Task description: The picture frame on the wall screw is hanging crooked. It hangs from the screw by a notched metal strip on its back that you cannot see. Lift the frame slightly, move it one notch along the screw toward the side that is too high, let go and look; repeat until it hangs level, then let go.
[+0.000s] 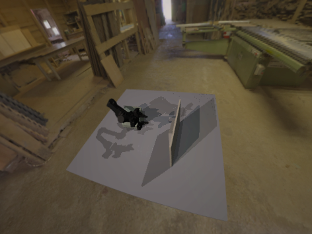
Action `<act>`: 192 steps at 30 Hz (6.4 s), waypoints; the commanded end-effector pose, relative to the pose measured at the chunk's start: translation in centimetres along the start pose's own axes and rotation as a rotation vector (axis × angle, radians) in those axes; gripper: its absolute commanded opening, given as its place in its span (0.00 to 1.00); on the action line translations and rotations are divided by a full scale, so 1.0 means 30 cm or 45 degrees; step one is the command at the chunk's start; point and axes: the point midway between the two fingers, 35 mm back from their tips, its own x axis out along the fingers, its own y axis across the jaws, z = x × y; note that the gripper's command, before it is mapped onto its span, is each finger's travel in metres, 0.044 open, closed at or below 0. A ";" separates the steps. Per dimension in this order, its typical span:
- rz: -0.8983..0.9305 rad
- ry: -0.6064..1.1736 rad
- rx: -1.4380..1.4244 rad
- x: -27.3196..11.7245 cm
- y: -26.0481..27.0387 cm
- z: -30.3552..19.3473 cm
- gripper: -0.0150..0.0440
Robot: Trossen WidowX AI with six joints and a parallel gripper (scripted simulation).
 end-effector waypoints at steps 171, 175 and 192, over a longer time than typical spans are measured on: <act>-0.036 -0.091 0.082 0.647 -0.148 0.013 0.69; -0.036 -0.091 0.082 0.648 -0.148 0.013 0.69; -0.036 -0.091 0.082 0.648 -0.148 0.014 0.34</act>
